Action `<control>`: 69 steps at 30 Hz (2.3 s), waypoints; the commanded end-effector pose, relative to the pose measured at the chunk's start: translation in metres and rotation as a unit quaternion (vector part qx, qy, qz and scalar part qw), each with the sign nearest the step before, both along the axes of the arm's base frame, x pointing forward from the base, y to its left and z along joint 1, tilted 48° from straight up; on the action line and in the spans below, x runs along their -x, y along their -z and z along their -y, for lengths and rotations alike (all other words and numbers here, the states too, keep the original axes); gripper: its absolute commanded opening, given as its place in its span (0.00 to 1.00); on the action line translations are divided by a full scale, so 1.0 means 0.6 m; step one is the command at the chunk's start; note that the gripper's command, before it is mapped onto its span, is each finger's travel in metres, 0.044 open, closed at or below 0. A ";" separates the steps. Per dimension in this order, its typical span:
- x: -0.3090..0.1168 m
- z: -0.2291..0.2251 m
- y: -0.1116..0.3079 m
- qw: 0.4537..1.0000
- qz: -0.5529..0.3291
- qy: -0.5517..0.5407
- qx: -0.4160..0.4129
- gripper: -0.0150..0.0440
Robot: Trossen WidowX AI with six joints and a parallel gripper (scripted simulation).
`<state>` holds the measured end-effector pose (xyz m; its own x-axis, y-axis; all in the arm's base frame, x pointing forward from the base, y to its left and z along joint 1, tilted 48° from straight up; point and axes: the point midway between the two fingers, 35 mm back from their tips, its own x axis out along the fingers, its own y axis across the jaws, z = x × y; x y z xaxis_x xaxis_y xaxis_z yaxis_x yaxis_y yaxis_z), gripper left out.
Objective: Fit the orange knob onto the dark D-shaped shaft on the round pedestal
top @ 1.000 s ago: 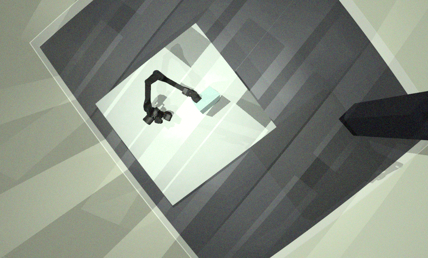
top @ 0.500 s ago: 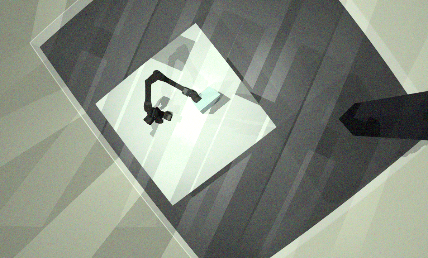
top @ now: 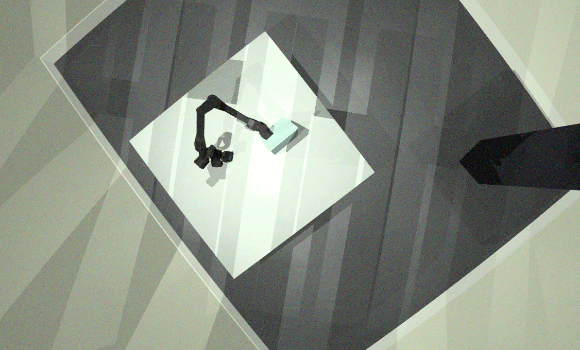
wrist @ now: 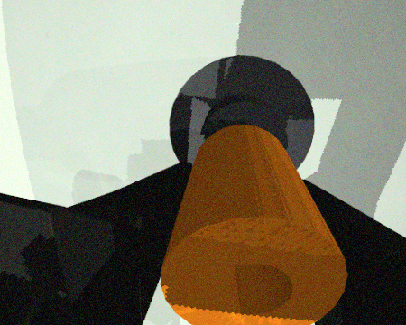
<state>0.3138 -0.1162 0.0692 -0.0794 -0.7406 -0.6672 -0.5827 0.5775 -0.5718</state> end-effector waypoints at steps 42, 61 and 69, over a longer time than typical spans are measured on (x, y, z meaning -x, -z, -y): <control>-0.004 -0.004 -0.002 1.000 0.002 -0.004 -0.002 0.25; -0.007 -0.004 0.002 1.000 0.002 -0.004 -0.002 0.25; -0.002 -0.006 0.004 1.000 0.002 -0.004 -0.002 0.25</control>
